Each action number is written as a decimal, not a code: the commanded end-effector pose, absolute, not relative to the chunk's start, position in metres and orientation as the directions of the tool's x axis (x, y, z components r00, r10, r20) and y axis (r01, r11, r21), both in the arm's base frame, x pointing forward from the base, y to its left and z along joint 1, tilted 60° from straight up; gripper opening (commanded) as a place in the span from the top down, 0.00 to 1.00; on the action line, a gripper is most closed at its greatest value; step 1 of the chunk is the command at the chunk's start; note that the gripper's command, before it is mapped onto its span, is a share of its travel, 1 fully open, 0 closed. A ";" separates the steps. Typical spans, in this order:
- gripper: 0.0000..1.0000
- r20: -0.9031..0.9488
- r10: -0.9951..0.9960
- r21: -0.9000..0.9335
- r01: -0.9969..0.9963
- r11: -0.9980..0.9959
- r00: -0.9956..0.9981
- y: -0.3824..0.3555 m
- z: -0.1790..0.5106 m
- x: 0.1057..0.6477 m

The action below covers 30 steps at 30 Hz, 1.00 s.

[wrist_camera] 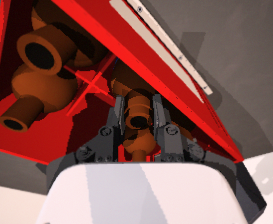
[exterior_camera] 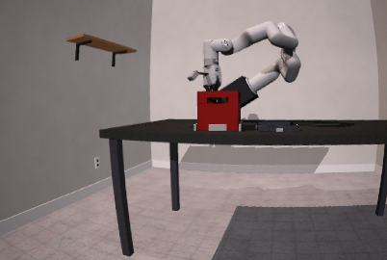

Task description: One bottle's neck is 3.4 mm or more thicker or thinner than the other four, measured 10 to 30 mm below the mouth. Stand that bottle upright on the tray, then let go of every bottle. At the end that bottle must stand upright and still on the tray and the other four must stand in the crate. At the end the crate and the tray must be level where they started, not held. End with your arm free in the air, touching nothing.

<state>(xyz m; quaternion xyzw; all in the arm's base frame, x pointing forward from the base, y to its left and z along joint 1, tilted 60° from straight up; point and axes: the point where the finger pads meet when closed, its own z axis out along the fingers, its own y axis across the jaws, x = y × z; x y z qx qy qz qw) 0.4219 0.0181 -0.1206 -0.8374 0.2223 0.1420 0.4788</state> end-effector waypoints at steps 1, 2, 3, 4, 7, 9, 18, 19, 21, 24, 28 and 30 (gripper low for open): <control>1.00 -0.448 -0.239 -0.739 -0.507 -0.443 0.861 0.017 -0.120 0.423; 1.00 -0.448 -0.239 -0.739 -0.507 -0.443 0.861 0.017 -0.120 0.423; 1.00 -0.448 -0.239 -0.739 -0.507 -0.443 0.861 0.017 -0.120 0.423; 1.00 -0.448 -0.239 -0.739 -0.507 -0.443 0.861 0.017 -0.120 0.423; 1.00 -0.448 -0.239 -0.739 -0.507 -0.443 0.861 0.017 -0.120 0.423; 1.00 -0.448 -0.239 -0.739 -0.507 -0.443 0.861 0.017 -0.120 0.423; 0.35 -0.448 -0.239 -0.739 -0.507 -0.443 0.861 0.017 -0.120 0.423; 0.35 -0.448 -0.239 -0.739 -0.507 -0.443 0.861 0.017 -0.120 0.423; 0.35 -0.448 -0.239 -0.739 -0.507 -0.443 0.861 0.017 -0.120 0.423; 0.35 -0.448 -0.239 -0.739 -0.507 -0.443 0.861 0.017 -0.120 0.423; 0.35 -0.448 -0.239 -0.739 -0.507 -0.443 0.861 0.017 -0.120 0.423; 0.35 -0.448 -0.239 -0.739 -0.507 -0.443 0.861 0.017 -0.120 0.423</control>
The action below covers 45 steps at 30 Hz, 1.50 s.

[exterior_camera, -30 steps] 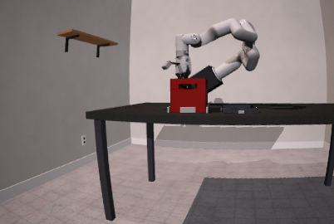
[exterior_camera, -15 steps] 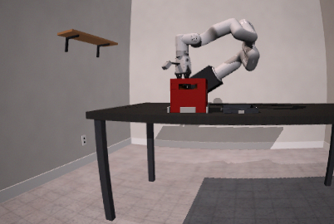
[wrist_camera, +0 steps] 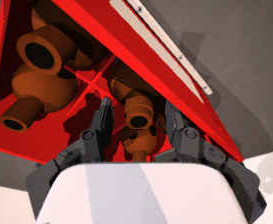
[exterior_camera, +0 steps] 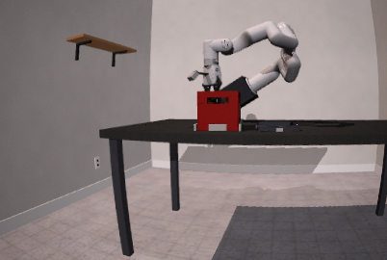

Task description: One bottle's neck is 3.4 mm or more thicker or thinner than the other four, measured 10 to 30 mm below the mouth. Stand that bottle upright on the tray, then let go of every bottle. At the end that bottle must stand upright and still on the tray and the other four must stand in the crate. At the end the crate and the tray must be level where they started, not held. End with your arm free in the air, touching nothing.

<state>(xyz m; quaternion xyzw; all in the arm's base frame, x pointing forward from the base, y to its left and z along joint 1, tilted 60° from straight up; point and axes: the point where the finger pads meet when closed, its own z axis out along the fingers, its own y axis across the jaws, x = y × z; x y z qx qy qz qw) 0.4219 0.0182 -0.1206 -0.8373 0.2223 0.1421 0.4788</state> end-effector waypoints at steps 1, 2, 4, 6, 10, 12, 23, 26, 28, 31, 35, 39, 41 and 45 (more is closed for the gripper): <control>0.35 -0.448 -0.239 -0.739 -0.507 -0.443 0.861 0.017 -0.120 0.423; 0.35 -0.448 -0.239 -0.739 -0.507 -0.443 0.861 0.017 -0.120 0.423; 0.35 -0.448 -0.239 -0.739 -0.507 -0.443 0.861 0.017 -0.120 0.423; 0.35 -0.448 -0.239 -0.739 -0.507 -0.443 0.861 0.017 -0.120 0.423; 0.35 -0.448 -0.239 -0.739 -0.507 -0.443 0.861 0.017 -0.120 0.423; 0.35 -0.448 -0.239 -0.739 -0.507 -0.443 0.861 0.017 -0.120 0.423; 0.35 -0.448 -0.239 -0.739 -0.507 -0.443 0.861 0.013 -0.118 0.423; 0.35 -0.448 -0.239 -0.739 -0.507 -0.443 0.861 0.009 -0.115 0.423; 0.35 -0.448 -0.239 -0.739 -0.507 -0.443 0.861 0.005 -0.113 0.423; 0.35 -0.448 -0.239 -0.739 -0.507 -0.443 0.861 0.003 -0.112 0.423; 0.35 -0.448 -0.239 -0.739 -0.507 -0.443 0.861 -0.008 -0.106 0.424; 0.35 -0.448 -0.239 -0.739 -0.507 -0.443 0.861 -0.019 -0.099 0.424; 0.35 -0.448 -0.239 -0.739 -0.507 -0.443 0.861 -0.025 -0.096 0.424; 0.35 -0.448 -0.239 -0.739 -0.507 -0.443 0.861 -0.037 -0.089 0.424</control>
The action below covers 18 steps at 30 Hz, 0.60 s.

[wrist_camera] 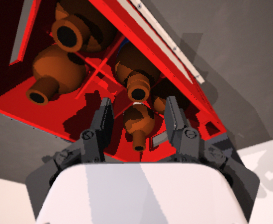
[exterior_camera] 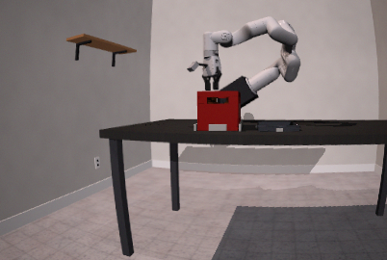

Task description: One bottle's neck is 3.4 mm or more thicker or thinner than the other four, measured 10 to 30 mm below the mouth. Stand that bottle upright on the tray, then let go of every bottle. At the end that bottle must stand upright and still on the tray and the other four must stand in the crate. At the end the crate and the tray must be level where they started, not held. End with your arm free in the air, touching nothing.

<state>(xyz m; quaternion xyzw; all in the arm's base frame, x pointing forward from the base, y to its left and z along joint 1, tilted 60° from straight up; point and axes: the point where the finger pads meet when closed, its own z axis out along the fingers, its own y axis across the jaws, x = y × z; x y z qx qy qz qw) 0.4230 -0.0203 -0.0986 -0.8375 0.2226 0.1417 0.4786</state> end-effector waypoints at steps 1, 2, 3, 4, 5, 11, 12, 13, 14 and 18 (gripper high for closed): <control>0.35 -0.448 -0.239 -0.739 -0.507 -0.443 0.861 -0.039 -0.087 0.425; 0.35 -0.448 -0.239 -0.739 -0.507 -0.443 0.861 -0.039 -0.087 0.425; 0.35 -0.448 -0.239 -0.739 -0.507 -0.443 0.861 -0.039 -0.087 0.425; 0.35 -0.448 -0.239 -0.739 -0.507 -0.443 0.861 -0.042 -0.086 0.425; 0.35 -0.448 -0.239 -0.739 -0.507 -0.443 0.861 -0.044 -0.085 0.425; 0.35 -0.448 -0.239 -0.739 -0.507 -0.443 0.861 -0.054 -0.079 0.425; 0.35 -0.448 -0.239 -0.739 -0.507 -0.443 0.861 -0.055 -0.079 0.425; 0.35 -0.448 -0.239 -0.739 -0.507 -0.443 0.861 -0.055 -0.078 0.425; 0.35 -0.448 -0.239 -0.739 -0.507 -0.443 0.861 -0.056 -0.078 0.425; 0.35 -0.448 -0.239 -0.739 -0.507 -0.443 0.861 -0.056 -0.078 0.425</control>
